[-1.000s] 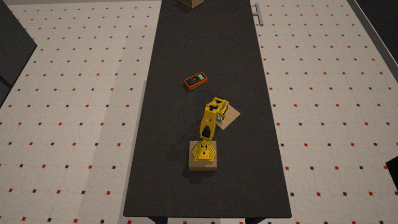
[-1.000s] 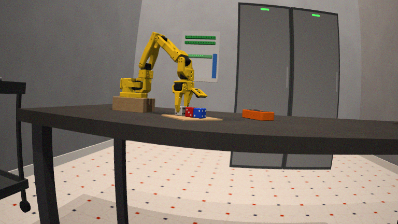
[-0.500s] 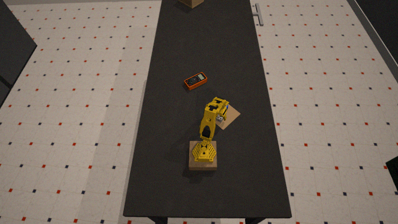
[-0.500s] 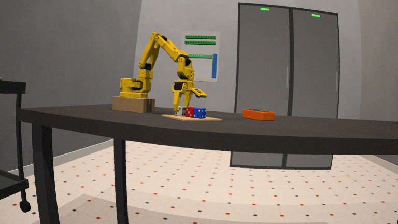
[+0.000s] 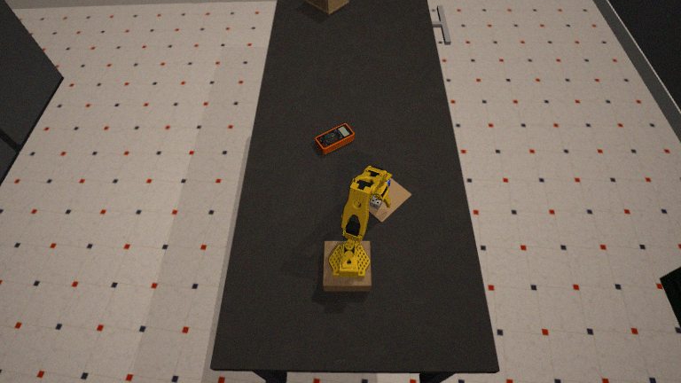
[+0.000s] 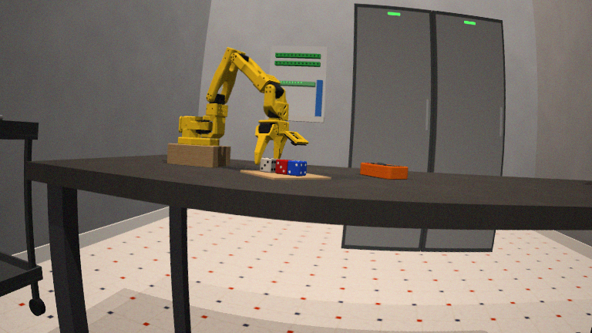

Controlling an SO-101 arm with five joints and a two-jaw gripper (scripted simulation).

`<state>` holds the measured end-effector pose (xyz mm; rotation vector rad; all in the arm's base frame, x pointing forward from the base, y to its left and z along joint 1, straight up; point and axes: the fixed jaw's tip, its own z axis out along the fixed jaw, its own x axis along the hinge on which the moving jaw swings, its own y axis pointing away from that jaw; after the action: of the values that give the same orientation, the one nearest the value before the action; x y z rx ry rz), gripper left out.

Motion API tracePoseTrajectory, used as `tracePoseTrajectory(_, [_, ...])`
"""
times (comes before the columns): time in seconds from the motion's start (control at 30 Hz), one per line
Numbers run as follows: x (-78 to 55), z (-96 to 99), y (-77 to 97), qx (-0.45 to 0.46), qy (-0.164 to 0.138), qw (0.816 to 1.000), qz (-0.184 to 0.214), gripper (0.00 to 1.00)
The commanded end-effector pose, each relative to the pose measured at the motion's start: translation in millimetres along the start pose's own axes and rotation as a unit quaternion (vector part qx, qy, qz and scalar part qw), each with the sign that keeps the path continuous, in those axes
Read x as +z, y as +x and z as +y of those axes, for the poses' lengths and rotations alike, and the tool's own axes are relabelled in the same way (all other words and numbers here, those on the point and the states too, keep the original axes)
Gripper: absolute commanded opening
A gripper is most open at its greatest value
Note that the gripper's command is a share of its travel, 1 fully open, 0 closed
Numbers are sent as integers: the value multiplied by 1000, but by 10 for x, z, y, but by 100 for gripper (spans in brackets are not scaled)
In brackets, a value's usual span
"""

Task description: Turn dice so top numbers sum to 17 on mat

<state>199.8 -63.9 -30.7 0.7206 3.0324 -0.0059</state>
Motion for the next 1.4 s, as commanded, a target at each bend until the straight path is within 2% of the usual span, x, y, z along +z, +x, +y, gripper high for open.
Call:
tracePoseTrajectory(0.0, [49, -23, 57, 1, 1, 1000, 13, 36])
tracePoseTrajectory(0.27, [-21, -21, 44, 1, 1, 1000, 13, 36])
tracePoseTrajectory(0.5, [-243, -19, 22, 1, 1, 1000, 13, 36])
tracePoseTrajectory(0.57, [-243, -19, 22, 1, 1, 1000, 13, 36])
tracePoseTrajectory(0.87, [-510, -21, 34, 1, 1, 1000, 13, 36])
tracePoseTrajectory(1.37, [-546, -21, 39, 1, 1, 1000, 13, 36])
